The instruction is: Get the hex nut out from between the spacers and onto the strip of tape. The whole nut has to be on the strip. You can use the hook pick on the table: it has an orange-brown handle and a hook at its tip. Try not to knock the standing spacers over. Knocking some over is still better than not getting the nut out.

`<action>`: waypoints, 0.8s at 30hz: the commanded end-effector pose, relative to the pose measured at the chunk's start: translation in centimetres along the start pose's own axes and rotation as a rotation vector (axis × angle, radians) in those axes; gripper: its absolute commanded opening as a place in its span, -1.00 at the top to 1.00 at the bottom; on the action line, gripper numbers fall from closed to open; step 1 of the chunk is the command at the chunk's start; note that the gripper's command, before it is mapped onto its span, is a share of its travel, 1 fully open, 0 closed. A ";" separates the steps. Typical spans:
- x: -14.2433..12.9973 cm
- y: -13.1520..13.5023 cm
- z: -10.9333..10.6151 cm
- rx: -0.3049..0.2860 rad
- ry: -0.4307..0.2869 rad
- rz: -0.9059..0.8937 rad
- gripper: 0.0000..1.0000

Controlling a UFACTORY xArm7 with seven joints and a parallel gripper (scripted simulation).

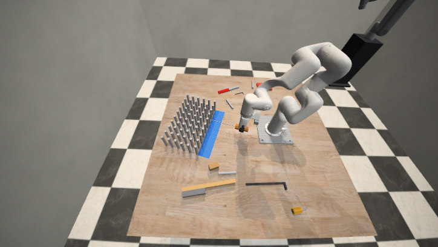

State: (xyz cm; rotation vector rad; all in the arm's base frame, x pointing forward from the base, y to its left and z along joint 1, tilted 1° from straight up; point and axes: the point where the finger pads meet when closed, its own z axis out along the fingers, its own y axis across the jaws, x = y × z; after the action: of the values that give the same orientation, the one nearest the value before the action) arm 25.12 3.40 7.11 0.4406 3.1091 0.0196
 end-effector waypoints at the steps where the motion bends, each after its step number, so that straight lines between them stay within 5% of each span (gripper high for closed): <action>1: -0.2 0.1 0.7 -0.002 -0.004 0.000 1.00; 24: -0.2 0.1 1.5 -0.002 -0.004 0.000 1.00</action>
State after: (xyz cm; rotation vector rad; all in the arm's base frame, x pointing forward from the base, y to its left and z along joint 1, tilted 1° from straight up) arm 25.22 3.44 5.53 0.4405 3.1087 0.0199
